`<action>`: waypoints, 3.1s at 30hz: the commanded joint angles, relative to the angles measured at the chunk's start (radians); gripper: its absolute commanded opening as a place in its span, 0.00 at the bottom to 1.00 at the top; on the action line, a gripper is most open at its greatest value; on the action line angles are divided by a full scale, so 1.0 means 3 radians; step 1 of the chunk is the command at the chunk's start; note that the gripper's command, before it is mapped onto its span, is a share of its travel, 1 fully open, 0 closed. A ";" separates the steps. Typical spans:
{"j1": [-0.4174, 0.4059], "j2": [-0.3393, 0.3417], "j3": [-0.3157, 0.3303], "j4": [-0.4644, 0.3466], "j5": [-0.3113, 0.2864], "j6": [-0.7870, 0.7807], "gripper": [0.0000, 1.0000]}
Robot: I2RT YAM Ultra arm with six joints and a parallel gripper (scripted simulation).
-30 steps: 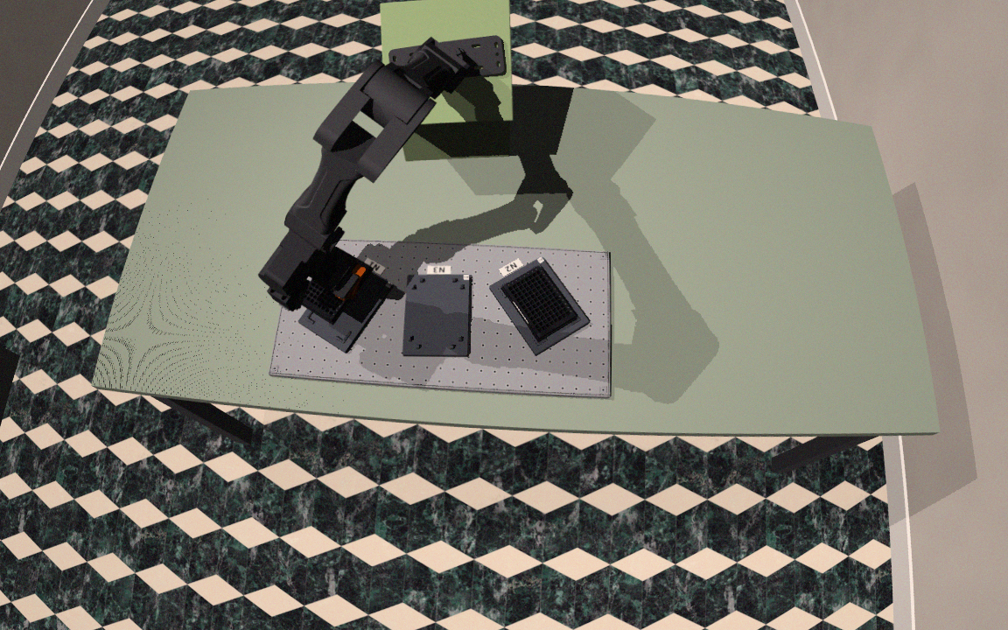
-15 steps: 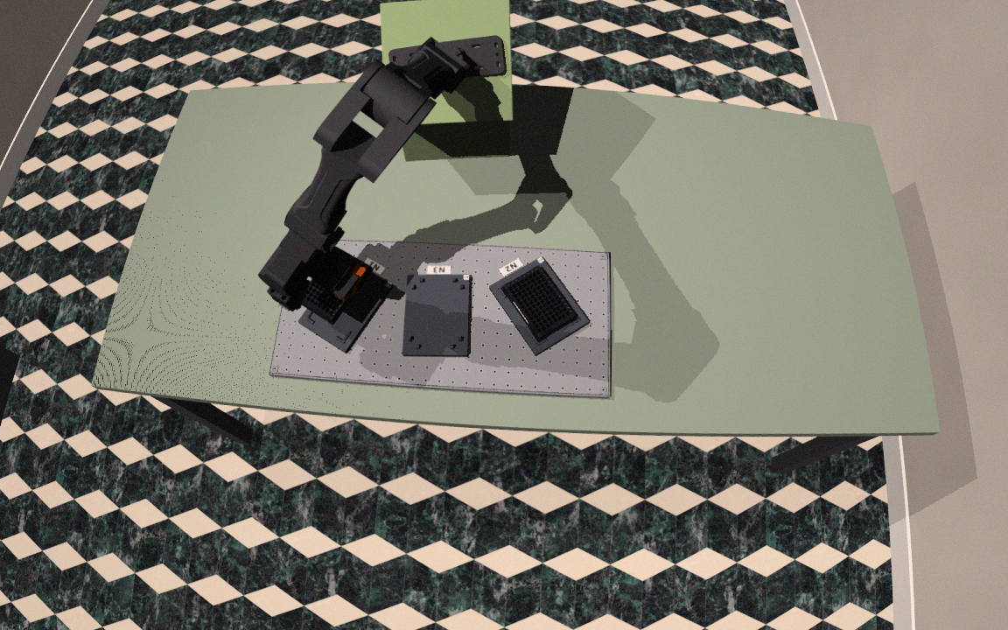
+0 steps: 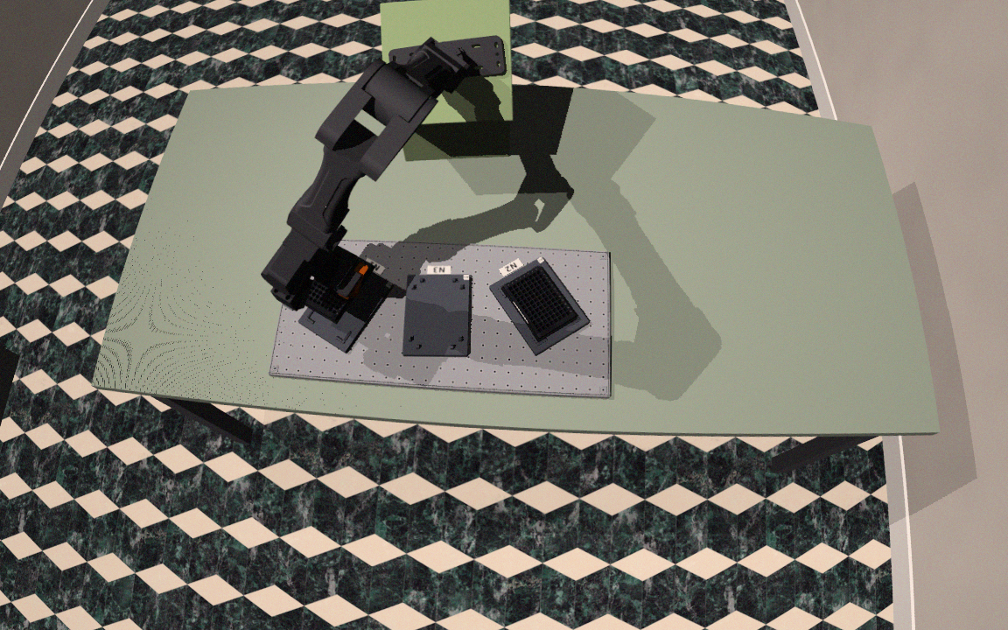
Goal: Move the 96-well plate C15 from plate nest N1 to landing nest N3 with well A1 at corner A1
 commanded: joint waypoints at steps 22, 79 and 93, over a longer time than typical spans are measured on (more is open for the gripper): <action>0.0685 -0.0555 -0.0503 0.0240 0.0436 -0.1097 0.00; 0.1797 -0.0888 -0.0723 0.0289 0.1240 -0.0218 0.00; 0.1794 -0.0786 -0.0675 0.0325 0.1233 -0.0224 0.00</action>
